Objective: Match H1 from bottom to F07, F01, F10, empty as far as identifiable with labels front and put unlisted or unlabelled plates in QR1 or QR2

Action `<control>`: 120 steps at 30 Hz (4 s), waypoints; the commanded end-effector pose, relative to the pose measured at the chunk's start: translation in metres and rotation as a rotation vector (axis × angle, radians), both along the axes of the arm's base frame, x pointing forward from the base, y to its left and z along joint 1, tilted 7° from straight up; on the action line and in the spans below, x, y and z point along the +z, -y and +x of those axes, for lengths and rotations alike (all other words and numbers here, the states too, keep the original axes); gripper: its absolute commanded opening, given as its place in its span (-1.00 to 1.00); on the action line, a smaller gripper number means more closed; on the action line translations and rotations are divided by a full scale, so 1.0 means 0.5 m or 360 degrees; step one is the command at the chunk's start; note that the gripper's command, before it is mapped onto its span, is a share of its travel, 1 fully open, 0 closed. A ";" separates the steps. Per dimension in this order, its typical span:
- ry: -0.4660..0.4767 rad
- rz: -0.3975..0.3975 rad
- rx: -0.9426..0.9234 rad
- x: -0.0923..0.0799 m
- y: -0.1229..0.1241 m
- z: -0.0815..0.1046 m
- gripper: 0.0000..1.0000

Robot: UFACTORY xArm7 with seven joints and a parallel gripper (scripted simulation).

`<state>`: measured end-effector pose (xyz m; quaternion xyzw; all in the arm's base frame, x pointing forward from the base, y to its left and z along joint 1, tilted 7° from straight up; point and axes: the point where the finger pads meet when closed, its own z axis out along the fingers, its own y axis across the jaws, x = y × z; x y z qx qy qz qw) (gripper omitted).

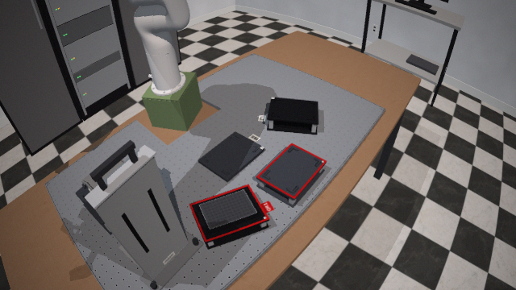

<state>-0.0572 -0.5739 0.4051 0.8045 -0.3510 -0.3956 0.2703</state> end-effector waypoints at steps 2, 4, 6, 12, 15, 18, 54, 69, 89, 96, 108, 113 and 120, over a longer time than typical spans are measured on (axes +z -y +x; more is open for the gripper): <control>0.0049 0.0033 0.0066 0.001 -0.015 -0.017 1.00; 0.0114 0.0089 0.0128 -0.008 -0.028 -0.029 1.00; 0.0171 0.0136 0.0181 -0.017 -0.041 -0.041 1.00; 0.0265 0.0202 0.0261 -0.051 -0.074 -0.071 1.00; 0.0302 0.0226 0.0292 -0.069 -0.087 -0.080 1.00; 0.0371 0.0268 0.0348 -0.085 -0.098 -0.086 1.00; 0.0966 0.0547 0.0837 -0.343 -0.228 -0.061 1.00; 0.1193 0.0628 0.1027 -0.451 -0.289 0.004 1.00; 0.1354 0.0677 0.1164 -0.516 -0.336 0.062 1.00; 0.1354 0.0677 0.1164 -0.516 -0.336 0.062 1.00; 0.1354 0.0677 0.1164 -0.503 -0.337 0.061 1.00; 0.1354 0.0677 0.1164 -0.470 -0.341 0.060 1.00; 0.1354 0.0677 0.1164 -0.430 -0.346 0.059 1.00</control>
